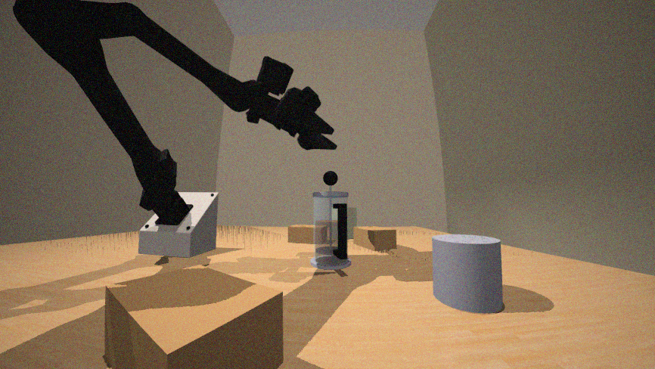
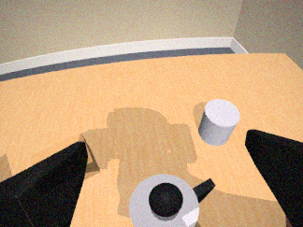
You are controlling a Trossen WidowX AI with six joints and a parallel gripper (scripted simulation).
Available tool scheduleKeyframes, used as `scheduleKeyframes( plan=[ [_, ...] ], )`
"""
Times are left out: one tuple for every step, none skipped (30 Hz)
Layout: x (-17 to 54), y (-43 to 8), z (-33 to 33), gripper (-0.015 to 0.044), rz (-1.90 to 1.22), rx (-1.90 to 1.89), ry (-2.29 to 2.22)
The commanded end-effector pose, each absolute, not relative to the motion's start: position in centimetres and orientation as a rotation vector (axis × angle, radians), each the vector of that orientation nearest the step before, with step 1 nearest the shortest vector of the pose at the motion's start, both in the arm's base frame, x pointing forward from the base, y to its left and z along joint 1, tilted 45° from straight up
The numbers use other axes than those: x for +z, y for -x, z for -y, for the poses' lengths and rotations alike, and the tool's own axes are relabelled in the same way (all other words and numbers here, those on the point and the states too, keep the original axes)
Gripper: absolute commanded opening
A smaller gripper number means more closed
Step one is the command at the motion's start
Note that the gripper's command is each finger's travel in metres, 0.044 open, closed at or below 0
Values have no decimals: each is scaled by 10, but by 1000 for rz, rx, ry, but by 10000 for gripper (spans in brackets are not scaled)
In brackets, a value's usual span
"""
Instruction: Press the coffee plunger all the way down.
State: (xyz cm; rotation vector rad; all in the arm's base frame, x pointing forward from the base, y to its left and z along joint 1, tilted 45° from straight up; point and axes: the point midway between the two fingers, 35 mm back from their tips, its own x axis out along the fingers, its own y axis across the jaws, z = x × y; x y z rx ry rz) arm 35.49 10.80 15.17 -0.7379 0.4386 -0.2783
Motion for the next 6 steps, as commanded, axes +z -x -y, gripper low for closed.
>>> scheduleKeyframes(
  plan=[
    [154, -352, -108, 440, -443, -286, 738],
    [154, -352, -108, 440, -443, -286, 738],
    [154, -352, -108, 440, -443, -286, 738],
    [154, -352, -108, 440, -443, -286, 738],
    [154, -352, -108, 440, -443, -286, 738],
    [154, -352, -108, 440, -443, -286, 738]
  ],
)
